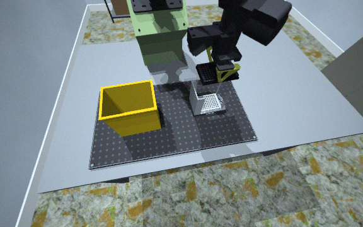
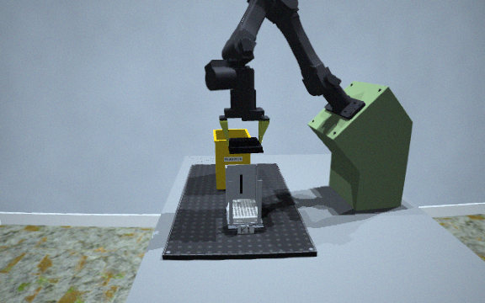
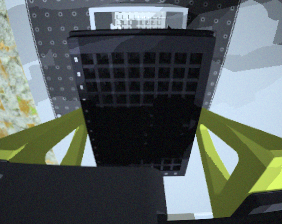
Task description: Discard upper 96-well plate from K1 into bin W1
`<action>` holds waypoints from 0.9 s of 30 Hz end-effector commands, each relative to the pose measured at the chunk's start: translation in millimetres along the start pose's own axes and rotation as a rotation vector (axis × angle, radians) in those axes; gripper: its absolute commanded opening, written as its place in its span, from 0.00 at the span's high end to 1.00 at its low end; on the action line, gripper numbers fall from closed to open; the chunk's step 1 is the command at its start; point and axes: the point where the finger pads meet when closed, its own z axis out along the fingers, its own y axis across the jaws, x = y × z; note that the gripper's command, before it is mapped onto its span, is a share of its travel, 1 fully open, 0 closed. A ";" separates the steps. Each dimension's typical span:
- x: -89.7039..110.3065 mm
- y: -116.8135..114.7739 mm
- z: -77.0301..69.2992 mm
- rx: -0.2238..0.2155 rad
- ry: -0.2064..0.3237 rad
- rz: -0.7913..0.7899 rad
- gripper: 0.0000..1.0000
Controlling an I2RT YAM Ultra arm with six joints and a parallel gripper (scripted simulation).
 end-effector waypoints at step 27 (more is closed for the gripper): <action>-63.6 7.5 -5.2 -0.018 -0.002 -0.007 1.00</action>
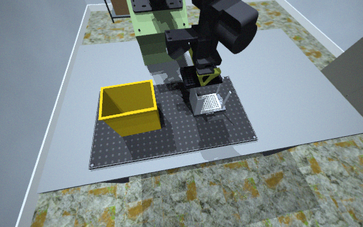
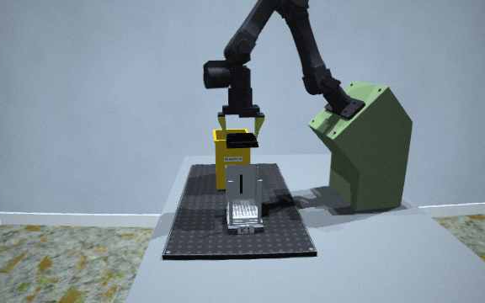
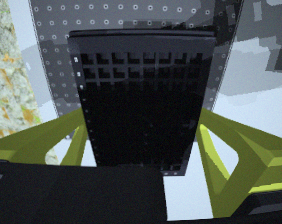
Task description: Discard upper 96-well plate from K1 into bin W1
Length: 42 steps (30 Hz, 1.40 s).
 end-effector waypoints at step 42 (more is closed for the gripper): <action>-131.0 11.1 -4.1 -0.018 0.010 -0.018 1.00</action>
